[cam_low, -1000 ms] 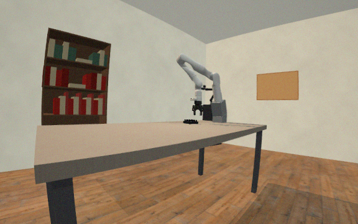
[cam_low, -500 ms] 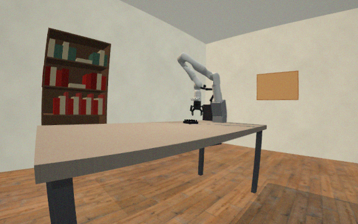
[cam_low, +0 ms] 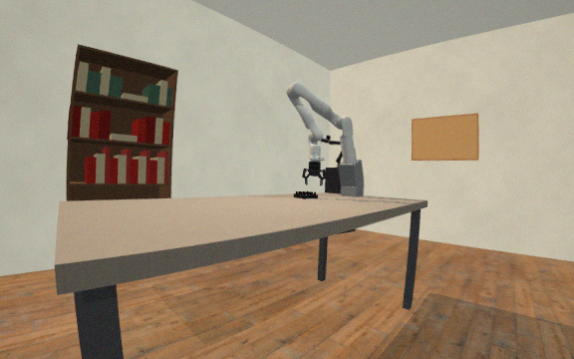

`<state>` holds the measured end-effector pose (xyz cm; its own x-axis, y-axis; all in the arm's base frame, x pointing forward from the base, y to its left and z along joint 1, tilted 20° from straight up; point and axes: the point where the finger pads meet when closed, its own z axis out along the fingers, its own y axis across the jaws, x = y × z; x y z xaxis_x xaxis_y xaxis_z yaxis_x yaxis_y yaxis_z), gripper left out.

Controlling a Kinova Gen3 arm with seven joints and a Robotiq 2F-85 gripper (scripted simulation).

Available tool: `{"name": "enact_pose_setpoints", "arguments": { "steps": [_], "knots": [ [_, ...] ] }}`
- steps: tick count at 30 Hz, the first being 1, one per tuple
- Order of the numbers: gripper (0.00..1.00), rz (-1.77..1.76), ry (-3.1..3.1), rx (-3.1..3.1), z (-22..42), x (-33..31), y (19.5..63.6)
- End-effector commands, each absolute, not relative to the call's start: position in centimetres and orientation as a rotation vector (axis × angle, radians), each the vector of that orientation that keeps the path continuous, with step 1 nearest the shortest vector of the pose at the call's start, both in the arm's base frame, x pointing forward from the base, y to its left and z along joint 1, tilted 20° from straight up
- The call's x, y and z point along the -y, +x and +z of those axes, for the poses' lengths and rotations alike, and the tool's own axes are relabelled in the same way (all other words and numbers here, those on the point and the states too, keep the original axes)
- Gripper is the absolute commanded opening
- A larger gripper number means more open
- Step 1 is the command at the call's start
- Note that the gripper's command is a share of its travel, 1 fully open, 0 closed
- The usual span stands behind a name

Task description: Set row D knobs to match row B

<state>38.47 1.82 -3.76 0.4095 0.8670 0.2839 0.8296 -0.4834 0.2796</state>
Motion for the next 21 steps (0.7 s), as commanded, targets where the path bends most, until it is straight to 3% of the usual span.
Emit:
{"name": "enact_pose_setpoints", "arguments": {
  "steps": [1,21],
  "knots": [
    [1.0,0.601,2.451,-1.672,-3.37,-2.12,39.03],
    [1.0,0.451,1.501,-2.428,-2.52,-1.13,39.79]
  ]
}}
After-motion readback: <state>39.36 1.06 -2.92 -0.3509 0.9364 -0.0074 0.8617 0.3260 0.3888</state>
